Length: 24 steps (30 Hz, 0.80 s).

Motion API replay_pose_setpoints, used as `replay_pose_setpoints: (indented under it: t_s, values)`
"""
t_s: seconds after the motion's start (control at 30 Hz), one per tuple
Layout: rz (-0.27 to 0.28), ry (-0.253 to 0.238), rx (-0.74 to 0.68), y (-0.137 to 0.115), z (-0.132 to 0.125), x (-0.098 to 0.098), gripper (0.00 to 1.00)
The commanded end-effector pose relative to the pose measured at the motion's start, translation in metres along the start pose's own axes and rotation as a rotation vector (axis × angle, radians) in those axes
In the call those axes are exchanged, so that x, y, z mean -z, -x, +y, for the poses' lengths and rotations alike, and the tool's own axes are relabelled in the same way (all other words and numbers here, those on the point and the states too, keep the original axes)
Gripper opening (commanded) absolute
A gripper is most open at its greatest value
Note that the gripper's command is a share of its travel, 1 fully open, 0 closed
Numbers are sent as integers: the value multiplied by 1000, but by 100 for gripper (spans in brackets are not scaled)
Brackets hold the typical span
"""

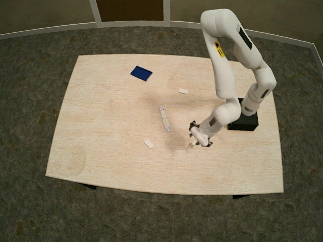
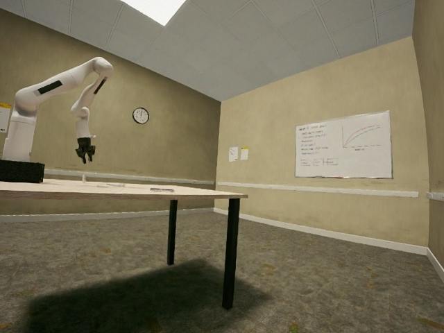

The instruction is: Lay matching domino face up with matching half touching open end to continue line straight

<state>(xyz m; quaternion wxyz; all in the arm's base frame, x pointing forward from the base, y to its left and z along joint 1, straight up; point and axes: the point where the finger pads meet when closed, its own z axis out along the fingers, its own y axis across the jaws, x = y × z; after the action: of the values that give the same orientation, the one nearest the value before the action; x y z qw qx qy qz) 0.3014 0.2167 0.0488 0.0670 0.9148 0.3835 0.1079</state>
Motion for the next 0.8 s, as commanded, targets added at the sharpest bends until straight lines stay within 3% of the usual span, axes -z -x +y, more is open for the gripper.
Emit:
replay_pose_setpoints:
  t_s: [0.0, 0.77]
  values:
    - [-11, -9, 14, -1, 0, 0, 48]
    - [-94, -76, 105, -2, 1, 0, 48]
